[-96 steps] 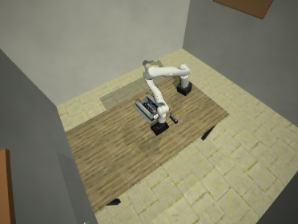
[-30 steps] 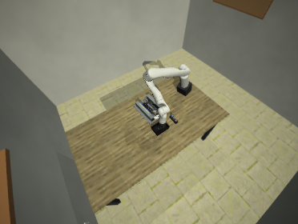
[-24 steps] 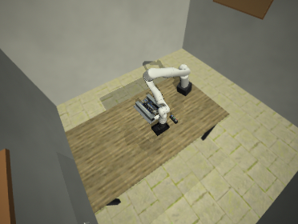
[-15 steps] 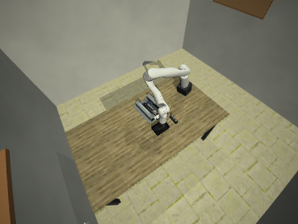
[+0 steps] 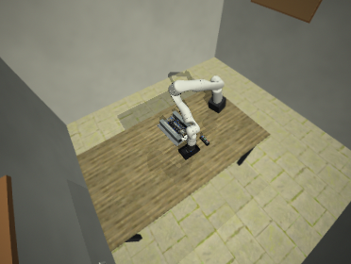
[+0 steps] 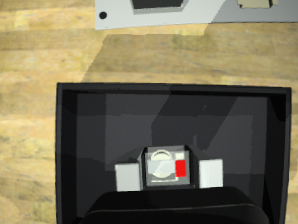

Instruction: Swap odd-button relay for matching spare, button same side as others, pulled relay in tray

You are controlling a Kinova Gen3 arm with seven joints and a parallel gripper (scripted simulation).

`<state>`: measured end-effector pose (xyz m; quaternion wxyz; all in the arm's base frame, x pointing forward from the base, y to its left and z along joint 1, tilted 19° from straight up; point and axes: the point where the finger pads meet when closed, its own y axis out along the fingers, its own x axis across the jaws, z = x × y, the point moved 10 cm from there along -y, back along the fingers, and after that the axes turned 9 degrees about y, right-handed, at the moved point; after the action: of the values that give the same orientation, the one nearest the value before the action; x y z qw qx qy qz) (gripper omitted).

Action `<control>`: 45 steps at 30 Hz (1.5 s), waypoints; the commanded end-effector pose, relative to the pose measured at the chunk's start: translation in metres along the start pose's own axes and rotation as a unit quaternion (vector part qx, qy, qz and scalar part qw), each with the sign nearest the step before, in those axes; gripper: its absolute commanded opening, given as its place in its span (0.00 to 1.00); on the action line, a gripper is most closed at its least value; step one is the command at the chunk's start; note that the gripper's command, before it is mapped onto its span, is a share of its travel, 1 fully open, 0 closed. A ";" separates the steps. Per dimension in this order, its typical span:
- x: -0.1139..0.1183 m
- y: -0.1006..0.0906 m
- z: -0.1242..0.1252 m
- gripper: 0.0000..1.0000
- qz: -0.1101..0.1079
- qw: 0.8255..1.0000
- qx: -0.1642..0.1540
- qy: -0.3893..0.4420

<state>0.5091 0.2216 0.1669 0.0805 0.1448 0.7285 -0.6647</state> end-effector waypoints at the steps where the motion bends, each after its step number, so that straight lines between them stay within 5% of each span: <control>1: 0.000 0.000 0.001 0.00 -0.001 1.000 0.001 0.000; 45: -0.003 -0.002 0.003 0.00 -0.003 1.000 0.001 0.000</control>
<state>0.5107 0.2180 0.1681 0.0771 0.1420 0.7280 -0.6663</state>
